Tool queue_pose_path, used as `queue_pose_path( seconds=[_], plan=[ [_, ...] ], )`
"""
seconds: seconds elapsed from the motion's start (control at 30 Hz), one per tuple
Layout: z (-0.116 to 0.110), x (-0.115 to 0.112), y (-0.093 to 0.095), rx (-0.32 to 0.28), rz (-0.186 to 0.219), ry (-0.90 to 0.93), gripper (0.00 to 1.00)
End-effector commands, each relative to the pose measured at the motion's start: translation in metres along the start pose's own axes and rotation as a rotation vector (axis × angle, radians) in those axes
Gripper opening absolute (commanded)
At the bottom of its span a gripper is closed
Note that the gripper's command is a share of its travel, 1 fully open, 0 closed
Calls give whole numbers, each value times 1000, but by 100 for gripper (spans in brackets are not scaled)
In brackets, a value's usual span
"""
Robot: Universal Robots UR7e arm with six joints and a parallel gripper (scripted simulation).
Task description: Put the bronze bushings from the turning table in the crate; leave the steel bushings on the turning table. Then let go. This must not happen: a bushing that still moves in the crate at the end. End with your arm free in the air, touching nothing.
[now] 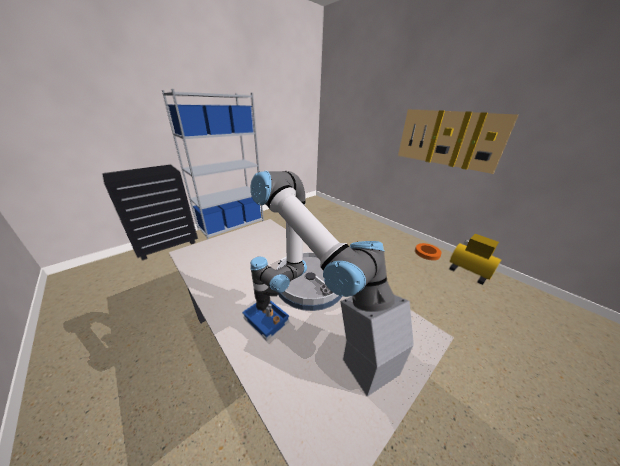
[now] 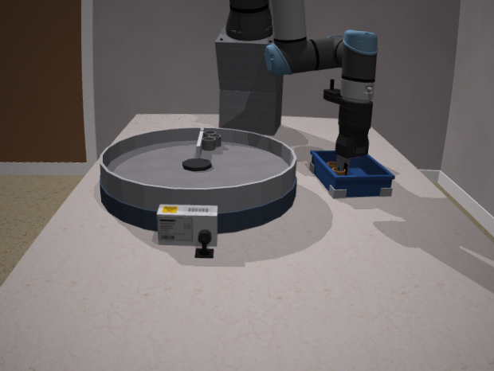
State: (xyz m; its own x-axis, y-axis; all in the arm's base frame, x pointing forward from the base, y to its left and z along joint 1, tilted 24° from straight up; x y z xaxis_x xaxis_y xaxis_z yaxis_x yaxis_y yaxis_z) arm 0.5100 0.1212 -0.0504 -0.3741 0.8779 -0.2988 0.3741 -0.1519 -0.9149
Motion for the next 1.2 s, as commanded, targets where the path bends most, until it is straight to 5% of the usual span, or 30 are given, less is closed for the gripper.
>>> queue_pose_path(
  seconds=[0.0, 0.77, 0.8, 1.17],
  plan=[
    [-1, 0, 1, -2, 1, 0, 0],
    [0, 0, 5, -2, 1, 0, 0],
    [0, 0, 5, -2, 1, 0, 42],
    [0, 0, 5, -2, 1, 0, 42]
  ],
)
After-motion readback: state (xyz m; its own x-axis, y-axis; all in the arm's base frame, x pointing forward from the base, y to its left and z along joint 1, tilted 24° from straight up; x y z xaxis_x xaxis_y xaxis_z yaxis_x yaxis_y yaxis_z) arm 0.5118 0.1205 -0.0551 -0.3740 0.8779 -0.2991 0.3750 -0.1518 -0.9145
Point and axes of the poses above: the point where the finger pads meet when closed, its own y axis out along the fingers, its own x axis across the jaws, z = x × y, the point moved 8 cm from there along -y, back along the fingers, and after that the axes turned 4 degrees about -y, right-handed, at the moved point
